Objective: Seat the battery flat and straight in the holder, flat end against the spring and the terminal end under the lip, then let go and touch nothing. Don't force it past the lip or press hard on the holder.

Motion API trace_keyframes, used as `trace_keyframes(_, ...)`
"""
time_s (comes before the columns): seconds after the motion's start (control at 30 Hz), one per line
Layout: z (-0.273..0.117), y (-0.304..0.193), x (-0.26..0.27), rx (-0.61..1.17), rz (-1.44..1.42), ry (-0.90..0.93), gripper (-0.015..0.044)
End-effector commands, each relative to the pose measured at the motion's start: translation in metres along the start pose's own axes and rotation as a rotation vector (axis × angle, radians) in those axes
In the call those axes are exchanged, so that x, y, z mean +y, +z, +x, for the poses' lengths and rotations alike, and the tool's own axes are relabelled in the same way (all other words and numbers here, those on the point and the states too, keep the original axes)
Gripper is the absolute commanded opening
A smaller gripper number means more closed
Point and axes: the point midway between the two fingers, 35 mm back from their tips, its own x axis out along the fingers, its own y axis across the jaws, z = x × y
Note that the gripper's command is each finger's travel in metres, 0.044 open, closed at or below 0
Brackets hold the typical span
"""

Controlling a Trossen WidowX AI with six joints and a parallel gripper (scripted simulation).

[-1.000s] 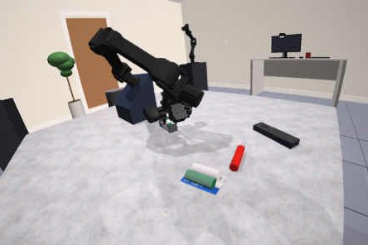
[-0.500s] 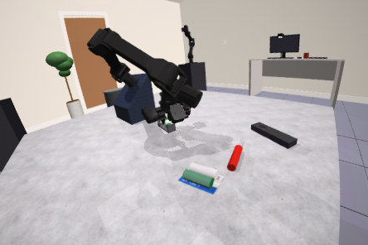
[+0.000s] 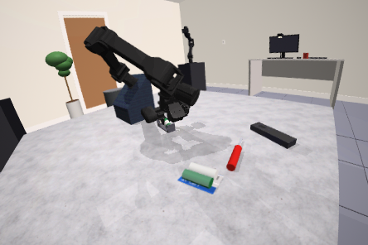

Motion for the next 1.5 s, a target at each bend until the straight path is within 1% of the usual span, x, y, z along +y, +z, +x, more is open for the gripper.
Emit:
trace_keyframes(0.0,-0.0009,0.0070,0.0024,-0.041,0.003,0.012,0.0081)
trace_keyframes(1.47,0.0081,0.0044,0.0048,-0.237,-0.021,0.026,0.0081)
